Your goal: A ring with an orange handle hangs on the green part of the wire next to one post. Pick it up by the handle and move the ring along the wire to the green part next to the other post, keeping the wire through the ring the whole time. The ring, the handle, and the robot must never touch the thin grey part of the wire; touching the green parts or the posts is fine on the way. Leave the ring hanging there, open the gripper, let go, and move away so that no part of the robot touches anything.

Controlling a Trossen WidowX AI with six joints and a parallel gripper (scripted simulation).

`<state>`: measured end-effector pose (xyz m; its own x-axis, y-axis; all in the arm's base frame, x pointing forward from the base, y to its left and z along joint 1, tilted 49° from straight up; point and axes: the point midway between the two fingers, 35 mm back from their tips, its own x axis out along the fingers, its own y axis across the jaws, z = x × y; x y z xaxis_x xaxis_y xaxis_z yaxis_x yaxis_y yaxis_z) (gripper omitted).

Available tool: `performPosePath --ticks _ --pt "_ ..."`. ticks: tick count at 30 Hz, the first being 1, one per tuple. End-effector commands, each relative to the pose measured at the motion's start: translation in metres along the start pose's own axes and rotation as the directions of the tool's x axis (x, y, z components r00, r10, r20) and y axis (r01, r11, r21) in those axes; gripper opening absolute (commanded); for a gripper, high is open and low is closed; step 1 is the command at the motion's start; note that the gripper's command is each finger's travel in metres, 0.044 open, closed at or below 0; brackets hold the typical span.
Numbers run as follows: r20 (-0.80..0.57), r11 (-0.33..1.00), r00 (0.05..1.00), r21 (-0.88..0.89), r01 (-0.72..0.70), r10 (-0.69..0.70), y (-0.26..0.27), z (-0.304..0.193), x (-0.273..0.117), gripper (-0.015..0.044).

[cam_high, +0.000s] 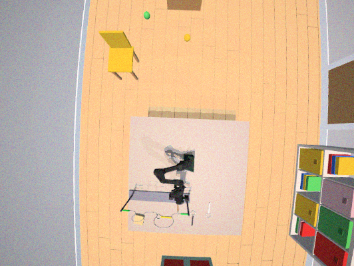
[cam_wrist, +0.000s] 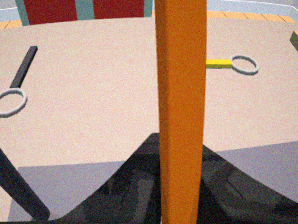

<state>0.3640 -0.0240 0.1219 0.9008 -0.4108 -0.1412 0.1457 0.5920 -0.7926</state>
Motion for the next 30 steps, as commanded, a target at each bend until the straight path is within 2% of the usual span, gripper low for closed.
performPosePath --ticks 1,30 --pt "0.0 1.0 1.0 0.017 -0.008 0.008 0.007 0.0 -0.001 -0.015" --pt "0.001 1.0 1.0 0.026 -0.012 0.012 0.037 0.001 -0.006 -0.015"
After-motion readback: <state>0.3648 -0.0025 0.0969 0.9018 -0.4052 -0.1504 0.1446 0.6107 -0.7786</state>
